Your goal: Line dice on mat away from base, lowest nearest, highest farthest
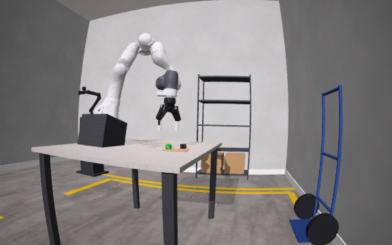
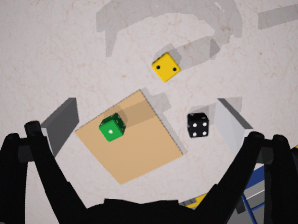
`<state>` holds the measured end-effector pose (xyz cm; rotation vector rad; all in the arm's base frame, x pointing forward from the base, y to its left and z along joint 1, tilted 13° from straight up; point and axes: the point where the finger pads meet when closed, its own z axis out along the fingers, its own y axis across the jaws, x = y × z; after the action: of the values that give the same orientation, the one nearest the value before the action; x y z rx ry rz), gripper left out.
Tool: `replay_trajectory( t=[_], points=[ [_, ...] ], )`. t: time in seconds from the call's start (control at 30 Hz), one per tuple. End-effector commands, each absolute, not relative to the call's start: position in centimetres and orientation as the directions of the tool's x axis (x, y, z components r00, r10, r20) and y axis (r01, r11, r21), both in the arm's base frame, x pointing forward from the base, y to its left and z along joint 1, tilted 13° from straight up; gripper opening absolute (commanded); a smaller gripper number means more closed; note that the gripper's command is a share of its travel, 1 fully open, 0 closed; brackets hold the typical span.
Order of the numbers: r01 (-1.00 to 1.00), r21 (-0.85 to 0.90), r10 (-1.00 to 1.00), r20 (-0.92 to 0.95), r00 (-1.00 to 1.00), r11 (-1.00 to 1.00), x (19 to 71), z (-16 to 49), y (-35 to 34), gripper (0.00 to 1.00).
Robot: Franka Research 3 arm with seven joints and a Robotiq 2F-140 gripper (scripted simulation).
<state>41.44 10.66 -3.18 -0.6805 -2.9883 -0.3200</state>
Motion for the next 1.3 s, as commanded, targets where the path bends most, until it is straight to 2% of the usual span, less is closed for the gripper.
replay_trajectory(
  t=[0.0, 0.87, 1.03, 1.07, 1.27],
  points=[
    [0.273, 0.219, 0.268, 0.056, -0.962, 0.937, 41.4, -3.0, 10.9, 1.00],
    [-0.209, 0.216, -0.201, -0.060, -0.978, 0.954, 40.0, -2.2, 13.8, 1.00],
    [-0.235, 0.214, -0.226, -0.066, -0.972, 0.948, 39.9, -2.2, 13.9, 1.00],
    [-0.235, 0.214, -0.226, -0.066, -0.972, 0.948, 39.9, -2.2, 13.9, 0.28],
    [-0.235, 0.214, -0.226, -0.066, -0.972, 0.948, 39.9, -2.2, 13.9, 0.28]
  ],
)
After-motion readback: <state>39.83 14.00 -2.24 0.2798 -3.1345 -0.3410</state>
